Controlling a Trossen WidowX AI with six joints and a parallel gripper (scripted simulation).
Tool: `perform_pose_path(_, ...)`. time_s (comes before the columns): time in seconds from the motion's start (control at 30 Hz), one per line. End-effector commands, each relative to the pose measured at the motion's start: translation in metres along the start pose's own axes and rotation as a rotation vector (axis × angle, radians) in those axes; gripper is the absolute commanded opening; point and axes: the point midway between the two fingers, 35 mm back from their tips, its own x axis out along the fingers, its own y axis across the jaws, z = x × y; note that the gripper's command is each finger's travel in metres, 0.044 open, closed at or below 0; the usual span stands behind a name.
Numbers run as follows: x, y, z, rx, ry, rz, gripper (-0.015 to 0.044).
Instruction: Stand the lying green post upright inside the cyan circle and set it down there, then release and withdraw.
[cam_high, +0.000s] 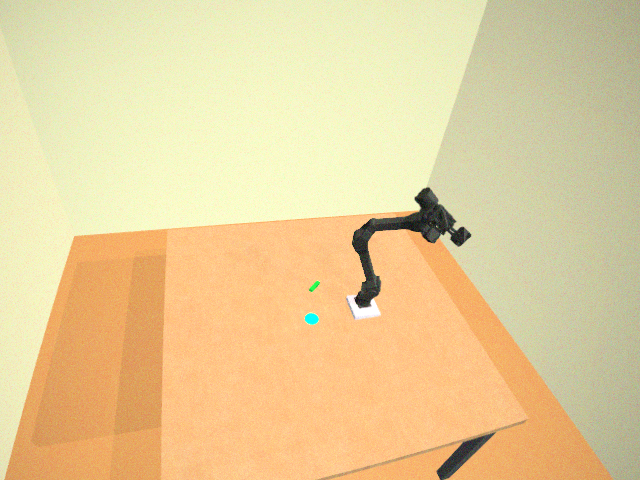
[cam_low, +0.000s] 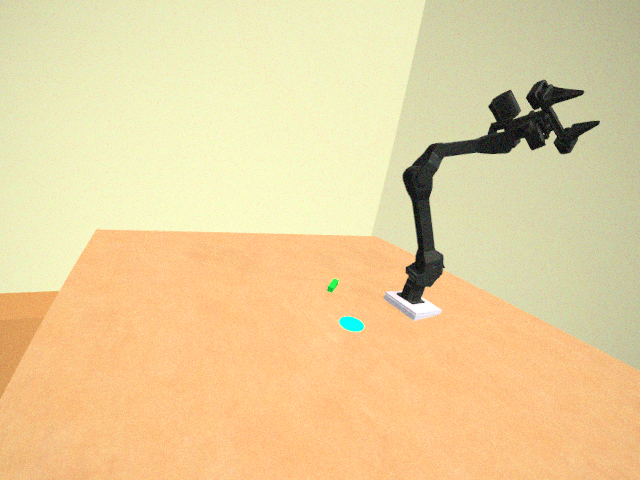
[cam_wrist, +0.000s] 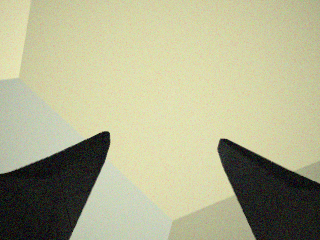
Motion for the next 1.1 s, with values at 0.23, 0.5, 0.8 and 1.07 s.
perform_pose_path(0.23,0.037,-0.006,0.021,-0.477,-0.064,0.117,0.0233)
perform_pose_path(0.5,0.087,-0.001,0.066,-1.048,-0.233,0.163,0.0233)
perform_pose_path(0.8,0.135,0.027,0.145,-1.628,-0.502,0.044,0.0233)
perform_pose_path(1.07,0.153,0.072,0.233,-2.037,-0.759,-0.242,0.0233)
